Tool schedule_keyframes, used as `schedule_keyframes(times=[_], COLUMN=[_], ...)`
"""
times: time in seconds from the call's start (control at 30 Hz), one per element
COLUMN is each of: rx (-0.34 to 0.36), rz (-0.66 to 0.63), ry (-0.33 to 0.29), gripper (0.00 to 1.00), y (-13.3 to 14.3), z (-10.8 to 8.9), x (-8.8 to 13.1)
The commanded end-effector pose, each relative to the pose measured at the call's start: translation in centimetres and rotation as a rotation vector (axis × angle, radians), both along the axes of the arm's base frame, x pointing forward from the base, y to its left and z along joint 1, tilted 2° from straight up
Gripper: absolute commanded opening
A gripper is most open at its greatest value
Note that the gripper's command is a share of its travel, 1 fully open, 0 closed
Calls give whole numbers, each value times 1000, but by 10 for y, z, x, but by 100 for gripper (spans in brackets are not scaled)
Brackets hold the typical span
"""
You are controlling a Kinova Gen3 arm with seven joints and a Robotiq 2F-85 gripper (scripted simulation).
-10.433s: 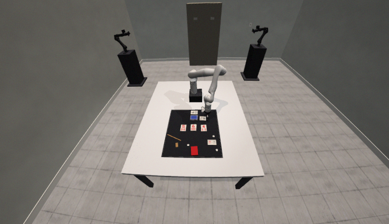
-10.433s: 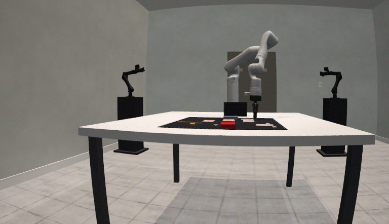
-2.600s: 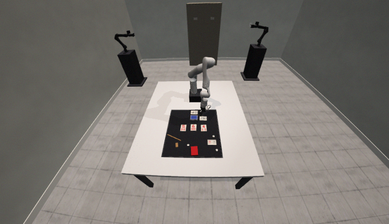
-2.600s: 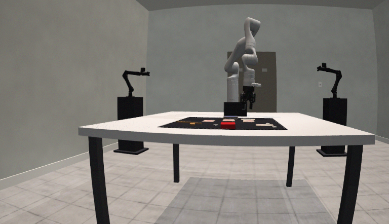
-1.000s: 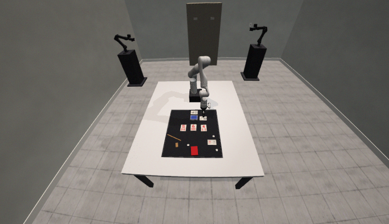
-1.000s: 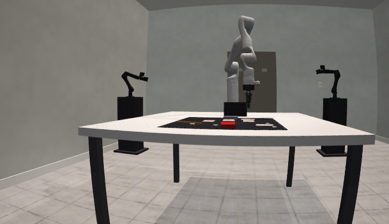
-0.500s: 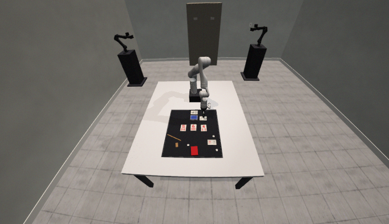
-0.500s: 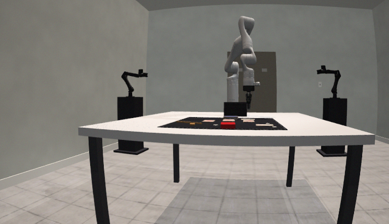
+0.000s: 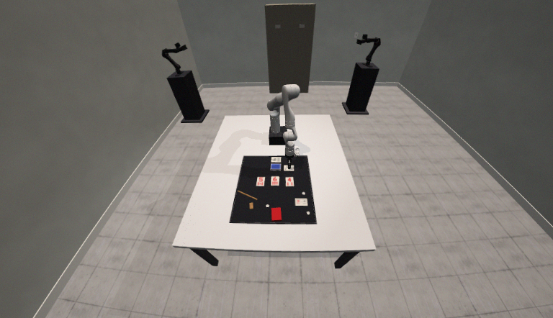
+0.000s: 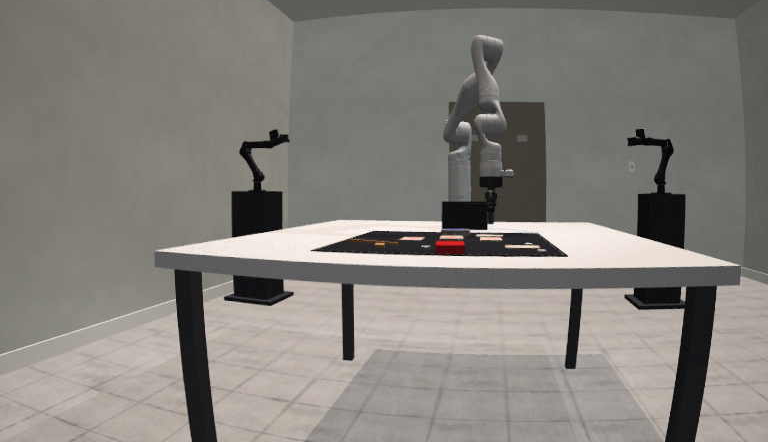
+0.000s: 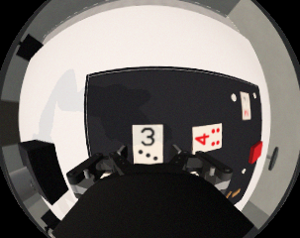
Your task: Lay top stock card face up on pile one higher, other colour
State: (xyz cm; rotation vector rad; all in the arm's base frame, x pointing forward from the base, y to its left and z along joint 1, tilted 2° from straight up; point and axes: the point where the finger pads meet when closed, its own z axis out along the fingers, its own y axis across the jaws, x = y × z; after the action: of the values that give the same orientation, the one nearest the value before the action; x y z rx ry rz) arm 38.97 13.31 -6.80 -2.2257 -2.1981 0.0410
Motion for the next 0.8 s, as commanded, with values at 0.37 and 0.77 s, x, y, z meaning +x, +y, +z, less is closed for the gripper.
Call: schedule_keyframes(times=[0.37, 0.77], rx=[-3, -3], rz=[-2, -2], ry=[6, 6], gripper=[85, 85], y=[-3, -3], z=[-22, -23], x=[-3, -3])
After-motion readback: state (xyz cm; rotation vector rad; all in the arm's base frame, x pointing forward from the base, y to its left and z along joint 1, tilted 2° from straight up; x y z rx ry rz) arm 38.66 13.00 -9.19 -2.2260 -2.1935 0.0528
